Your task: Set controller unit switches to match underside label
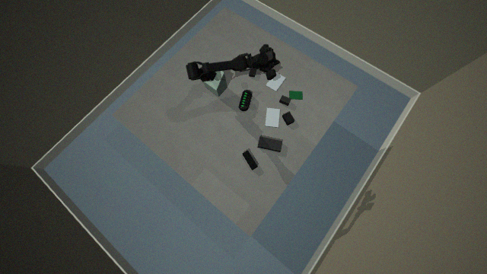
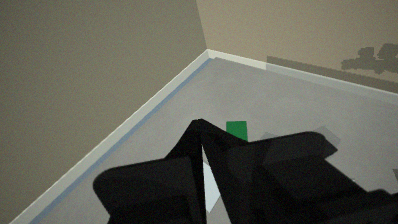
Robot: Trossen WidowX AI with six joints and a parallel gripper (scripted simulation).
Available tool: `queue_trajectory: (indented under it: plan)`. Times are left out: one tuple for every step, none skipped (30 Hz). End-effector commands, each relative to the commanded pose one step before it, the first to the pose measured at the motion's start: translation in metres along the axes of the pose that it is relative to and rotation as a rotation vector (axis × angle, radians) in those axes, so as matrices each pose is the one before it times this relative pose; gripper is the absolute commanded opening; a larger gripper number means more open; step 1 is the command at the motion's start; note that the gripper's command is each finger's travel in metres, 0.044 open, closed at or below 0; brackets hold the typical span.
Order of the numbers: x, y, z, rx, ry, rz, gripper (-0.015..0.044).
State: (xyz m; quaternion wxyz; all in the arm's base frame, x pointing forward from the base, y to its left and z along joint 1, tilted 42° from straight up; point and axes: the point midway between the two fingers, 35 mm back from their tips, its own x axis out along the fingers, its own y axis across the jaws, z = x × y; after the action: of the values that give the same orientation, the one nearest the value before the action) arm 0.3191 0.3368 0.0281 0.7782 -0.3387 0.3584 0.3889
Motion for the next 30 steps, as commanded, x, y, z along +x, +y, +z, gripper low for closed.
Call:
queue_trajectory:
  plan:
    - [0.01968, -0.04123, -0.06021, -0.1442, 0.27373, -0.05461, 0.0]
    - [0.00611, -0.00628, -0.01388, -0.0418, 0.06473, -0.00227, 0.0]
    - [0.00626, -0.00539, -0.01393, -0.043, 0.06445, 0.00201, 0.0]
    - [0.00639, -0.0045, -0.01392, -0.0442, 0.06387, 0.00625, 0.0]
    - [0.00682, -0.00379, -0.01452, -0.0478, 0.06602, 0.01102, 0.0]
    - [0.00713, -0.00293, -0.01476, -0.0507, 0.06641, 0.01595, 0.0]
    - [0.00726, -0.00197, -0.01454, -0.0523, 0.06466, 0.02049, 0.0]
    - [0.00733, -0.00105, -0.01415, -0.0537, 0.06214, 0.02464, 0.0]
    - [0.00691, -0.00019, -0.01275, -0.0512, 0.05531, 0.02638, 0.0]
    - [0.0069, 0.0005, -0.01223, -0.052, 0.05231, 0.02921, 0.0]
    - [0.00691, 0.00112, -0.01175, -0.0531, 0.04941, 0.03184, 0.0]
    - [0.00696, 0.0017, -0.01134, -0.0546, 0.04678, 0.03447, 0.0]
    - [0.00702, 0.00223, -0.01091, -0.0562, 0.04405, 0.0369, 0.0]
    - [0.00708, 0.00272, -0.01047, -0.0579, 0.04122, 0.0391, 0.0]
    - [0.00721, 0.0032, -0.01005, -0.0595, 0.03818, 0.0413, 0.0]
    - [0.0073, 0.00361, -0.00969, -0.0625, 0.03578, 0.04346, 0.0]
    - [0.00739, 0.00399, -0.00926, -0.0649, 0.0328, 0.04523, 0.0]
    - [0.00745, 0.00431, -0.00876, -0.067, 0.02953, 0.04652, 0.0]
    - [0.00646, 0.00393, -0.00708, -0.0591, 0.02266, 0.04065, 0.0]
    - [0.00348, 0.00217, -0.00355, -0.032, 0.011, 0.02175, 0.0]
    - [0.00101, 0.00064, -0.001, -0.0093, 0.00305, 0.0063, 0.0]
    - [0.0, 0.0, 0.0, 0.0, 0.0, 0.0, 0.0]
    - [0.0, 0.0, 0.0, 0.0, 0.0, 0.0, 0.0]
    - [0.0, 0.0, 0.0, 0.0, 0.0, 0.0, 0.0]
    - [0.0, 0.0, 0.0, 0.0, 0.0, 0.0, 0.0]
    - [0.0, 0.0, 0.0, 0.0, 0.0, 0.0, 0.0]
    - [0.0, 0.0, 0.0, 0.0, 0.0, 0.0, 0.0]
    - [0.0, 0.0, 0.0, 0.0, 0.0, 0.0, 0.0]
    - [0.0, 0.0, 0.0, 0.0, 0.0, 0.0, 0.0]
    - [0.0, 0.0, 0.0, 0.0, 0.0, 0.0, 0.0]
